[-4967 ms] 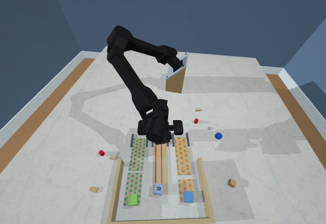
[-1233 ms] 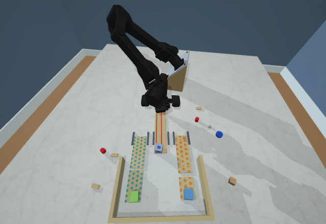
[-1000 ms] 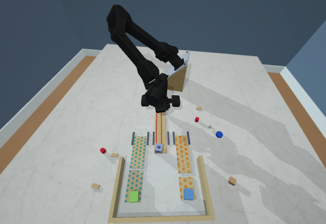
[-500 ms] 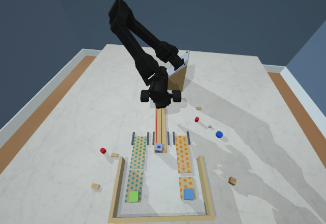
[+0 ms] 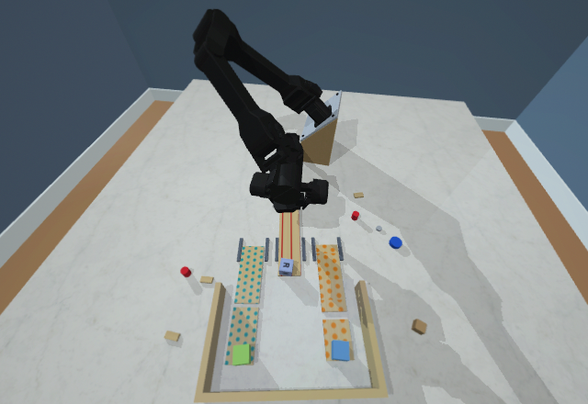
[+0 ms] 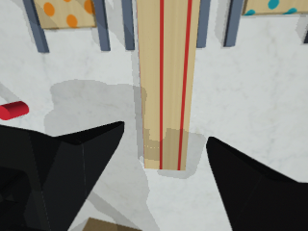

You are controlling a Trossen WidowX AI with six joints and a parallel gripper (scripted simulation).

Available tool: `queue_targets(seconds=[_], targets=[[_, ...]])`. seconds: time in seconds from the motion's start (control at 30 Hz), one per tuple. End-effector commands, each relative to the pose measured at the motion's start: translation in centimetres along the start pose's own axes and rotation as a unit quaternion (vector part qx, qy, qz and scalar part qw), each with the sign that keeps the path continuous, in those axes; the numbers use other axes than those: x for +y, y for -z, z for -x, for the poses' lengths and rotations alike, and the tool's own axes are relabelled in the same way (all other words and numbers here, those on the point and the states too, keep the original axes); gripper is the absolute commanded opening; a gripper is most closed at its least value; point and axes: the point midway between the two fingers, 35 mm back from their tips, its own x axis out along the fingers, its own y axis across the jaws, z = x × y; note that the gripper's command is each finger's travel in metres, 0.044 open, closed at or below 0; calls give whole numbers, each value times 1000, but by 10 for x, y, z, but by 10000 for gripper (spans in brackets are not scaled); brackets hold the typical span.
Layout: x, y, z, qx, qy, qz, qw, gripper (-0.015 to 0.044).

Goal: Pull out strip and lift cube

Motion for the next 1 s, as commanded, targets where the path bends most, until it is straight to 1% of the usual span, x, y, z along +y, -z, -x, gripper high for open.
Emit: queue_targets(seconds=[0.0,0.97], targets=[[2,-15,2,-1,0,-3,1000,440],[11,-132,17,-3,-1,-5,1000,440]])
